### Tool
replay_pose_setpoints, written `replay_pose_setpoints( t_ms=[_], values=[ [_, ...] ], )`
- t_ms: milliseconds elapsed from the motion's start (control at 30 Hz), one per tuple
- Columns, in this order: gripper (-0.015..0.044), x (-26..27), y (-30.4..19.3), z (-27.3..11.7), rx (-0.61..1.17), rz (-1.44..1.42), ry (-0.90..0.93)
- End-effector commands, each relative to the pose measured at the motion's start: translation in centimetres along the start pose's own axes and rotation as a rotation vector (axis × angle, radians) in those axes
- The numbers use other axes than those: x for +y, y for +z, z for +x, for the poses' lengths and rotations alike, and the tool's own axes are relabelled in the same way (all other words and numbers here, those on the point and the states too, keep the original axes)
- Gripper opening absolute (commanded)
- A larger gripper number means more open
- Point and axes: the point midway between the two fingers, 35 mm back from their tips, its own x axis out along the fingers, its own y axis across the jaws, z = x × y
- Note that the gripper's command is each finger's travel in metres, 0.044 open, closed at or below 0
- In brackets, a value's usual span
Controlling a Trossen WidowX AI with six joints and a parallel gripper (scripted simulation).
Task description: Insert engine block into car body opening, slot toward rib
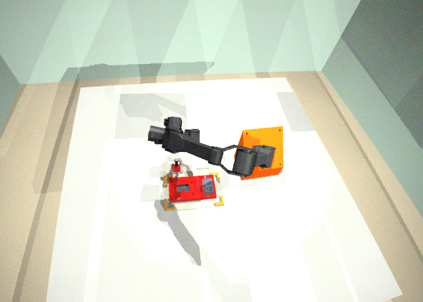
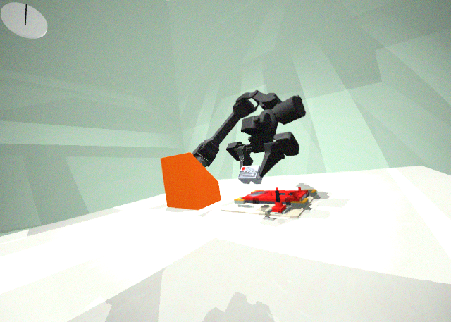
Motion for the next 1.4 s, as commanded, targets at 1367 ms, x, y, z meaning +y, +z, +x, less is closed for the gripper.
replay_pose_setpoints(
  t_ms=[1367],
  values=[
    [0.0, 0.0, -5.4, 5.5, -0.149, 0.011, 0.003]
  ],
)
